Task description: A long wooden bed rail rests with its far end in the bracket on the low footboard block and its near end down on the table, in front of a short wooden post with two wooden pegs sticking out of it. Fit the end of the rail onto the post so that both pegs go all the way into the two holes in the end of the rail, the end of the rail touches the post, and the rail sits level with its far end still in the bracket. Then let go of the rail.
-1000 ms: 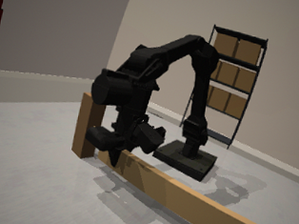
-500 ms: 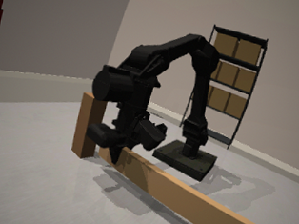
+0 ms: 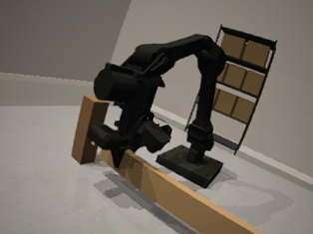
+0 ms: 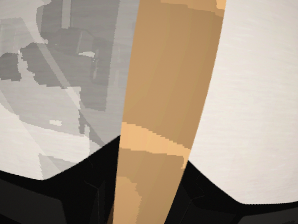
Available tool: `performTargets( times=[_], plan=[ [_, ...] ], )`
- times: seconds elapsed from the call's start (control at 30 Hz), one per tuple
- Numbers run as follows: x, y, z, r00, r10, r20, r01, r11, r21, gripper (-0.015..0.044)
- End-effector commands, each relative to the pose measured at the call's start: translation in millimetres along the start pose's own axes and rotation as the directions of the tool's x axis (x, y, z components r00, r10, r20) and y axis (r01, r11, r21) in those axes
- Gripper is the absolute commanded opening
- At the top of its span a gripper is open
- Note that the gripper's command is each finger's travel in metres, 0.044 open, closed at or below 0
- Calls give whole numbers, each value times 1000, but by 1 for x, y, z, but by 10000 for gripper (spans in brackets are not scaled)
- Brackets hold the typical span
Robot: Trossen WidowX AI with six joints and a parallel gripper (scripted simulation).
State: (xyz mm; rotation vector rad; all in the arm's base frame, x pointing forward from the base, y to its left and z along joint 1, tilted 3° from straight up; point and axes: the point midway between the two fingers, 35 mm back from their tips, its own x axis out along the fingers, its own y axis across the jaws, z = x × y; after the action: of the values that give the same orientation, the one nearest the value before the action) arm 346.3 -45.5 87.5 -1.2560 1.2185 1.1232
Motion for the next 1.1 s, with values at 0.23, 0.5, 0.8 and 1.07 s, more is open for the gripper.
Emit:
performTargets(
  times=[0.23, 0.5, 0.8, 1.07],
  plan=[
    [-4, -2, 1, 1000, -11, 6, 11, 1000, 2, 0],
    [0, -1, 1, 1000, -11, 6, 11, 1000, 2, 0],
    [-1, -1, 1, 1000, -11, 6, 11, 1000, 2, 0],
    [-3, 0, 1, 1000, -11, 6, 11, 1000, 2, 0]
  ],
)
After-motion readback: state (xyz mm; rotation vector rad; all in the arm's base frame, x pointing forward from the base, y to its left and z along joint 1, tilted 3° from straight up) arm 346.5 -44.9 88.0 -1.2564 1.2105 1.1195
